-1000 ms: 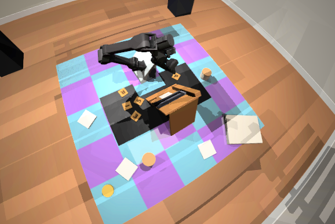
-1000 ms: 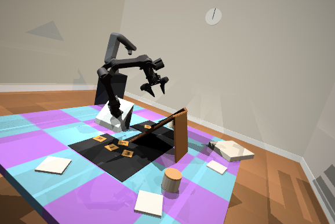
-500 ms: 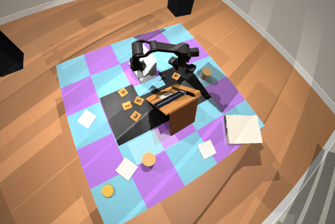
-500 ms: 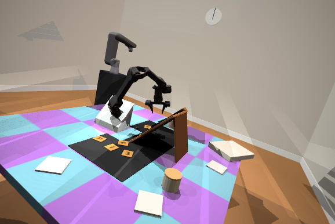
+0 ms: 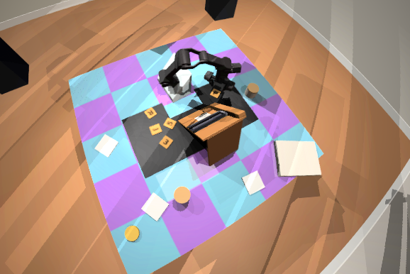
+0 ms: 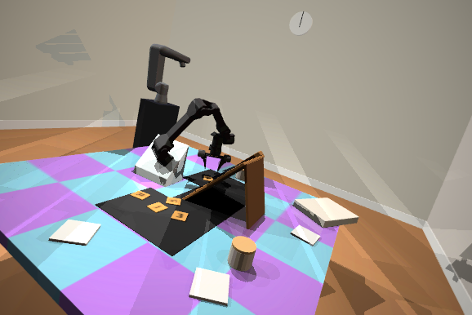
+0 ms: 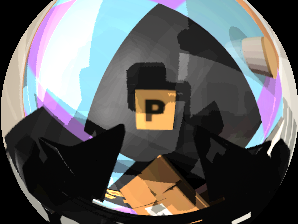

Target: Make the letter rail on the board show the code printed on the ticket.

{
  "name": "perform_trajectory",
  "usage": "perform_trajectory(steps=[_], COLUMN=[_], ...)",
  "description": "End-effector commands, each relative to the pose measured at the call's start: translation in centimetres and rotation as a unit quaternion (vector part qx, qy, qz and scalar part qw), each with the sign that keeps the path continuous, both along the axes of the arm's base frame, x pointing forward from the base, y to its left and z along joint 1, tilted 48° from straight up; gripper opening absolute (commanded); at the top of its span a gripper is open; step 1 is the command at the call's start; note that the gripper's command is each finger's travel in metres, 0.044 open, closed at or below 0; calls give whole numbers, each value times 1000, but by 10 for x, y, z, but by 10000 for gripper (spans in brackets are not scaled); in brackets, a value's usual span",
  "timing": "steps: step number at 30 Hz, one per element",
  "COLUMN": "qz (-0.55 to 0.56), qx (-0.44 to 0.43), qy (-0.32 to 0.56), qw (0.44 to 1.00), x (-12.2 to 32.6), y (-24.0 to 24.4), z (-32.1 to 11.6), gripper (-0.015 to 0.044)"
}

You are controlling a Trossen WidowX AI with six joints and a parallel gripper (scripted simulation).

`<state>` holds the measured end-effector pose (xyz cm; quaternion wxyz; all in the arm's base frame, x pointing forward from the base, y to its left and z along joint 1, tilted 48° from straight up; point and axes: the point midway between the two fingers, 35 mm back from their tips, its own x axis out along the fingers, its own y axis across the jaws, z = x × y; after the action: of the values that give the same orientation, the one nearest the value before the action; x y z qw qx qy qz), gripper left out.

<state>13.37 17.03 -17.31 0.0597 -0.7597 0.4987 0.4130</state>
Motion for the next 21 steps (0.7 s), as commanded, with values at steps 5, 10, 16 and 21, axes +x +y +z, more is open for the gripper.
perform_trajectory(steps=[5,10,16,21], qz=[-4,-4,-4,-4], qx=[-4,-4,-4,-4], qy=[2,1,1,1], qw=[1000,1000,1000,1000], x=[2,4,4,4], y=[-27,-28,-28,-28], z=[-22,-22,-22,-22], gripper=[340,340,340,340])
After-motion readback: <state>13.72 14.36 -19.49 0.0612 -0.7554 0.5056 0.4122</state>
